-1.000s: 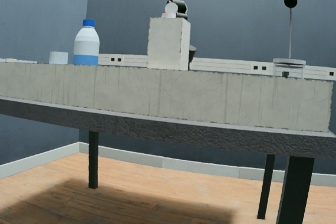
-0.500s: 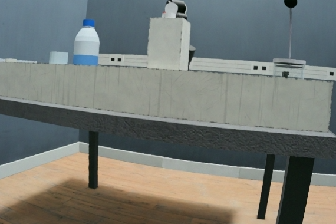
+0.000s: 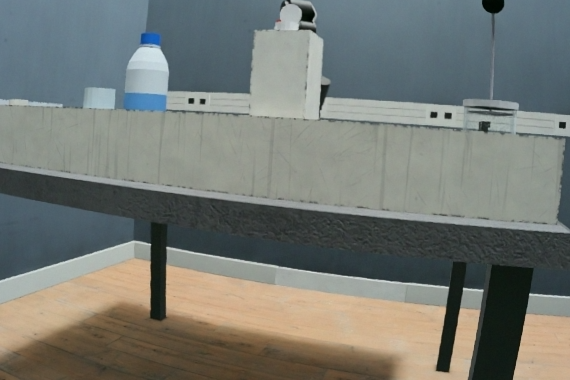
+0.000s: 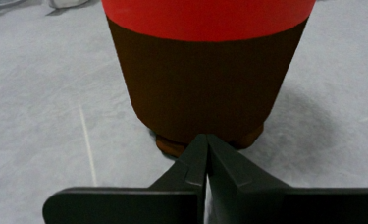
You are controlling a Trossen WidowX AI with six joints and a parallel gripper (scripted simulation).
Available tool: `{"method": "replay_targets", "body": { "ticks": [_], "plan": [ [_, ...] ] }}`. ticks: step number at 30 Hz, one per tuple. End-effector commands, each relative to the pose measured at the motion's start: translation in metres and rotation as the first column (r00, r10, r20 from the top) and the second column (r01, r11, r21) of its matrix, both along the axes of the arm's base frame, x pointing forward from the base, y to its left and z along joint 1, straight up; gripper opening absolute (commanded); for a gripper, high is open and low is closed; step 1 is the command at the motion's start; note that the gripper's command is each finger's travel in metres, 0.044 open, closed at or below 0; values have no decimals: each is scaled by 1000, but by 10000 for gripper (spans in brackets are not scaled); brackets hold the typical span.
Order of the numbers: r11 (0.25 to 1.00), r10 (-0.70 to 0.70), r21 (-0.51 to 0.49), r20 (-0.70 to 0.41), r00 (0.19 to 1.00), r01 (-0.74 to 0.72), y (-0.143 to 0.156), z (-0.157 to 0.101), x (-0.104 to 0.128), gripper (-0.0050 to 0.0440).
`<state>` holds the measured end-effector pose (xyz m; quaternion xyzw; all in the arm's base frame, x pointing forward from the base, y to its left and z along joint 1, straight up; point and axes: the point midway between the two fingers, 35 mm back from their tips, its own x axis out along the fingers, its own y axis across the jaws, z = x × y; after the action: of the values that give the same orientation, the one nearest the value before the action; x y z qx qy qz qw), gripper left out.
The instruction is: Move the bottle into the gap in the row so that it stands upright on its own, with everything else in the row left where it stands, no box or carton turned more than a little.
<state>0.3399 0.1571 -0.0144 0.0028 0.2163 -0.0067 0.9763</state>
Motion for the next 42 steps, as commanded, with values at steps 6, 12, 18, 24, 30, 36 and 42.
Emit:
{"method": "replay_targets", "body": {
  "ticks": [6,12,18,24,30,36,42],
  "plan": [
    [1000,1,1,7,1000,-1,1,2,6,-50],
    [1000,0,0,6,1000,0,1,2,7,-50],
    [1000,1,1,6,1000,-1,1,2,8,-50],
    [1000,1,1,7,1000,-1,1,2,9,-50],
    [1000,2,1,5,1000,-2,1,2,10,-50],
    [1000,2,1,5,1000,-2,1,2,12,-50],
    [1000,1,0,6,1000,-1,1,2,13,-50]
  ]
}}
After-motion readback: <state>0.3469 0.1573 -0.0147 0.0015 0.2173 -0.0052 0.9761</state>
